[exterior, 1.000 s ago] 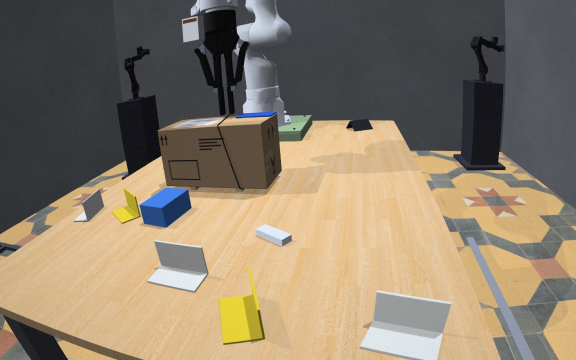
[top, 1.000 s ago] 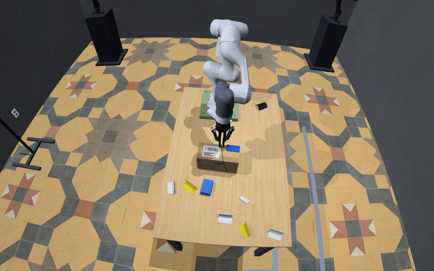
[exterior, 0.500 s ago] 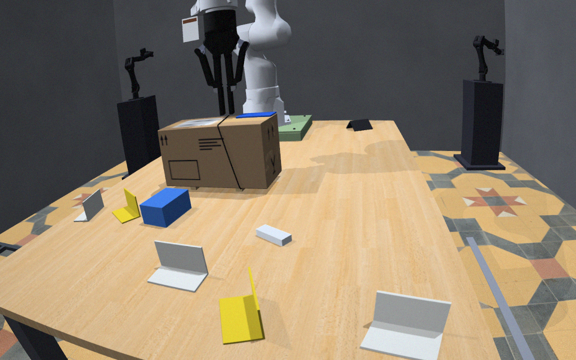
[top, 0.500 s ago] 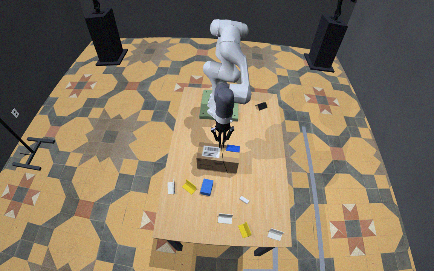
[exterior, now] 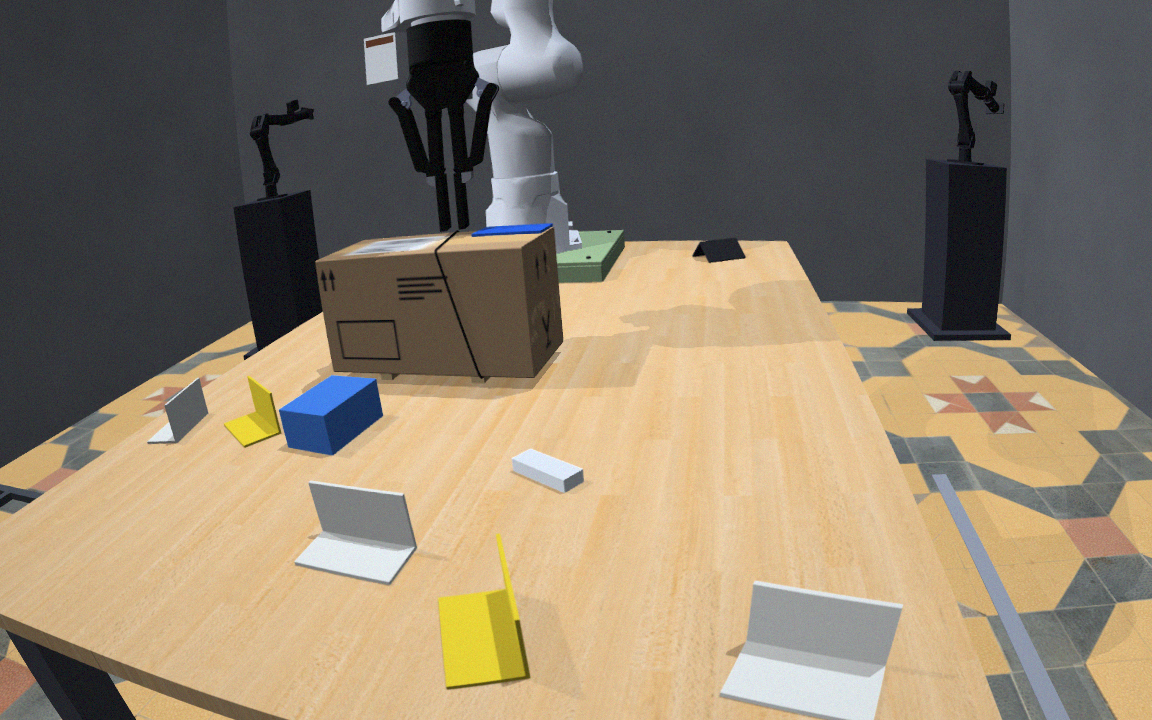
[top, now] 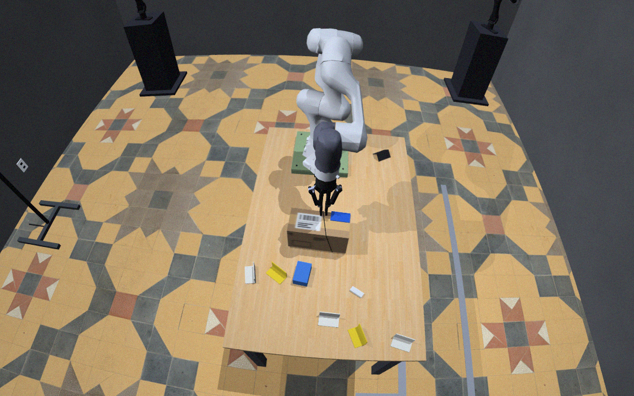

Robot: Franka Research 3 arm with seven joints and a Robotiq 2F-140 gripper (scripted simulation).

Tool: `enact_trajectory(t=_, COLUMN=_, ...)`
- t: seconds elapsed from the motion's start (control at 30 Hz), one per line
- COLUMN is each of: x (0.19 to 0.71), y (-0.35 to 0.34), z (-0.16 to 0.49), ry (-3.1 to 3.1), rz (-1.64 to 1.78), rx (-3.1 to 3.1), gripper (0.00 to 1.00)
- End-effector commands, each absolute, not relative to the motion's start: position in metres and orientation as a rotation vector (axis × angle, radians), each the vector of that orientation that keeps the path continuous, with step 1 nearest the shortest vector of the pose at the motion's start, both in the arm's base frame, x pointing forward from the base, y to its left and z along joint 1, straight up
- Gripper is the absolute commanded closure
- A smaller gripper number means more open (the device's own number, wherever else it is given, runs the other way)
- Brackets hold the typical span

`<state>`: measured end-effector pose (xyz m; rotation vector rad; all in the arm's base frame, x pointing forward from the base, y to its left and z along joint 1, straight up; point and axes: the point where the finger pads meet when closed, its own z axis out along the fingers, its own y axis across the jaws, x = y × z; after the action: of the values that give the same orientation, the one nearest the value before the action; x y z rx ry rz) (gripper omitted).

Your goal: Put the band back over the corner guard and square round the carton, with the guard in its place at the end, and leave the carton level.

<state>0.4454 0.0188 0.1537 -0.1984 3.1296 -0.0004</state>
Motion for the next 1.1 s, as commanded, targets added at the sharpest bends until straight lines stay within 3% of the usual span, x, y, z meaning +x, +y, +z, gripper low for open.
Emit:
enact_trajectory(t=0.0, x=0.4452, y=0.0187, z=0.1521, ry=3.13, rz=-0.002, rx=-0.197, gripper=0.82)
enact_trajectory(t=1.07, x=0.4452, y=0.0187, z=0.1475, ry=3.13, rz=-0.002, rx=-0.197, gripper=0.82)
